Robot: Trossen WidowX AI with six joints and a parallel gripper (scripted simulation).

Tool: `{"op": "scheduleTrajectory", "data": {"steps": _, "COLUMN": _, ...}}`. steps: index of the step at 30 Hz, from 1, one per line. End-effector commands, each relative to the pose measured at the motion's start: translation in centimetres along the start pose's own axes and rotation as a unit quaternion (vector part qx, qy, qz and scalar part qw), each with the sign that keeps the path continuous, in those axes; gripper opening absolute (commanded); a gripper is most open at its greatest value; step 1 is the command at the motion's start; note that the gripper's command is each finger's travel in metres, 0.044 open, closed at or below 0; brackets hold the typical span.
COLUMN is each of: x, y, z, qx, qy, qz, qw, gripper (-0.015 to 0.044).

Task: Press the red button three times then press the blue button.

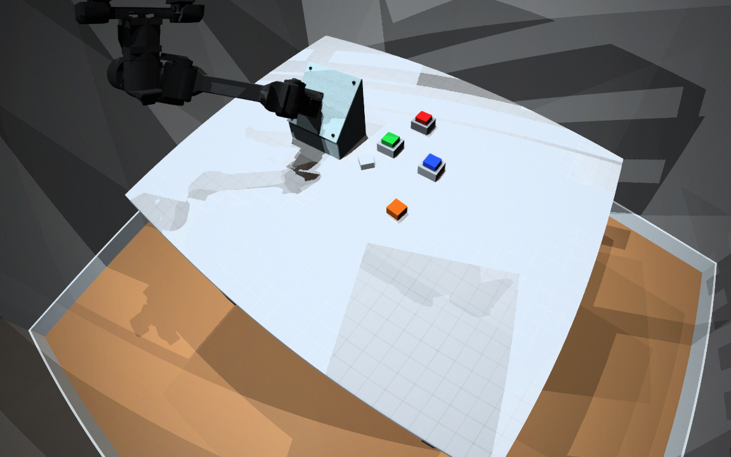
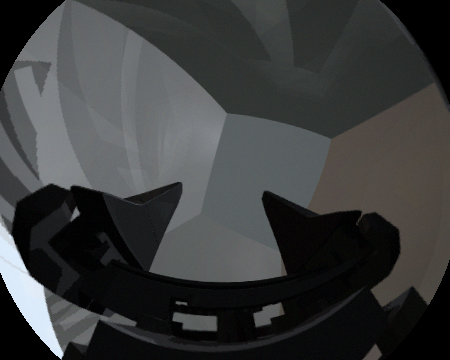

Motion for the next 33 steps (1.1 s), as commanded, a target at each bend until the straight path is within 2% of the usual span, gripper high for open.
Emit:
{"op": "scheduleTrajectory", "data": {"steps": 1, "x": 0.4, "y": 0.0, "z": 0.0, "qx": 0.005, "qy": 0.003, "qz": 0.007, "qw": 1.000, "gripper": 0.0400}}
{"op": "scheduleTrajectory", "data": {"steps": 5, "x": 7.6, "y": -0.4, "z": -0.1, "qx": 0.077, "qy": 0.034, "qz": 0.183, "qw": 0.979, "gripper": 0.0400}}
{"op": "scheduleTrajectory", "data": {"steps": 9, "x": 15.7, "y": 1.0, "z": 0.3, "qx": 0.141, "qy": 0.072, "qz": 0.396, "qw": 0.904, "gripper": 0.0400}}
{"op": "scheduleTrajectory", "data": {"steps": 14, "x": 25.1, "y": 6.8, "z": 1.3, "qx": 0.192, "qy": 0.148, "qz": 0.618, "qw": 0.748, "gripper": 0.0400}}
{"op": "scheduleTrajectory", "data": {"steps": 19, "x": 31.5, "y": 15.7, "z": 2.4, "qx": 0.211, "qy": 0.249, "qz": 0.761, "qw": 0.560, "gripper": 0.0400}}
{"op": "scheduleTrajectory", "data": {"steps": 23, "x": 34.1, "y": 24.2, "z": 3.0, "qx": 0.208, "qy": 0.345, "qz": 0.822, "qw": 0.402, "gripper": 0.0400}}
{"op": "scheduleTrajectory", "data": {"steps": 26, "x": 34.4, "y": 31.0, "z": 3.0, "qx": 0.197, "qy": 0.425, "qz": 0.836, "qw": 0.285, "gripper": 0.0400}}
{"op": "scheduleTrajectory", "data": {"steps": 33, "x": 30.3, "y": 45.8, "z": 1.3, "qx": 0.145, "qy": 0.633, "qz": 0.759, "qw": 0.042, "gripper": 0.0400}}
Point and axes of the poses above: the point midway between the two fingers, 35 mm back from their tips, its own z axis out along the fingers, its own y axis across the jaws, x = y × z, the point moved 3 cm from there along -z, back along the fingers, and after that the axes turned 1 degree about z, right-handed, at the moved point
